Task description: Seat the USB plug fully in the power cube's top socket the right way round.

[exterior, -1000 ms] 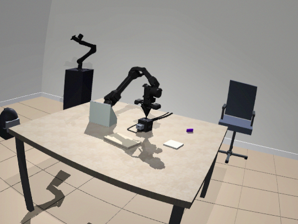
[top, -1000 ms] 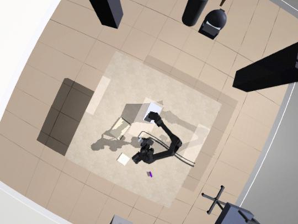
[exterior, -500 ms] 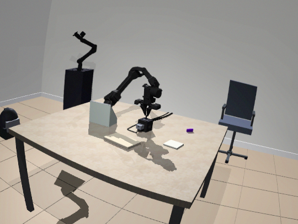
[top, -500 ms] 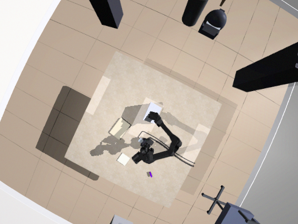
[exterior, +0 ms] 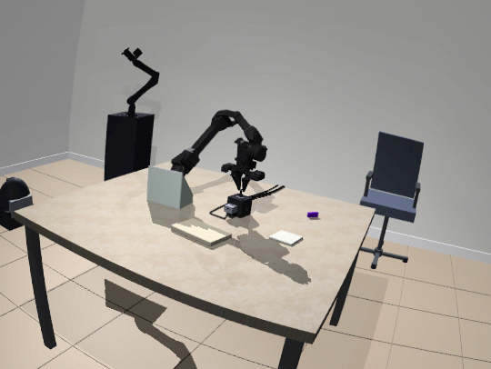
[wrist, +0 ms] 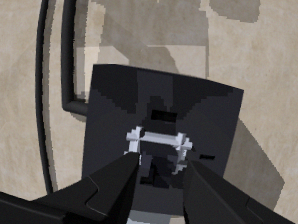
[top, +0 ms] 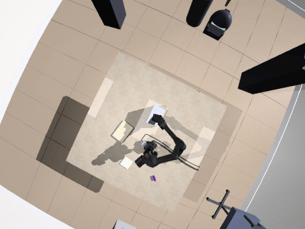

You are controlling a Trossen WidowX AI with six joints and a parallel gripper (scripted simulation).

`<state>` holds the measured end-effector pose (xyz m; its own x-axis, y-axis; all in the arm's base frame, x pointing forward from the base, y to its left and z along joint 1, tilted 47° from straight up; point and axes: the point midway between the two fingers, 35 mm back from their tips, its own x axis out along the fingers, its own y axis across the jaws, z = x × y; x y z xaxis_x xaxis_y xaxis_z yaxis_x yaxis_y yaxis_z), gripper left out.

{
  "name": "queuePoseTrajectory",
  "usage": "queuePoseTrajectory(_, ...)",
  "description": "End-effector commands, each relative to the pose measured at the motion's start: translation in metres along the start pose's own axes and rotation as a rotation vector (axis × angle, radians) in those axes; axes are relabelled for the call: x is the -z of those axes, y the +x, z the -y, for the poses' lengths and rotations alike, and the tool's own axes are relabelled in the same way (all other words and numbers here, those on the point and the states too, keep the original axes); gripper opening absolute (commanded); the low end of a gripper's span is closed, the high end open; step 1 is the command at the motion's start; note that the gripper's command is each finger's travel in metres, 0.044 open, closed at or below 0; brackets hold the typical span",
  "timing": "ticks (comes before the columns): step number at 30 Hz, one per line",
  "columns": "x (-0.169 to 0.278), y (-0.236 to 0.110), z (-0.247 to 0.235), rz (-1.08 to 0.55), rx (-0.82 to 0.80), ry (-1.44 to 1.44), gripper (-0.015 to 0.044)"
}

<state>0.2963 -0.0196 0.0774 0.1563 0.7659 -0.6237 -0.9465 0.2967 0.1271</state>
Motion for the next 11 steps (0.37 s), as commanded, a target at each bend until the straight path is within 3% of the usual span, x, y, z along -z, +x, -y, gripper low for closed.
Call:
queuePoseTrajectory(1, -0.0001, -0.001, 0.0, 0.0, 0.0, 0.0, 0.0095)
queuePoseTrajectory(11, -0.0009, -0.0109, 0.0001, -0.001, 0.0, 0.0, 0.0095)
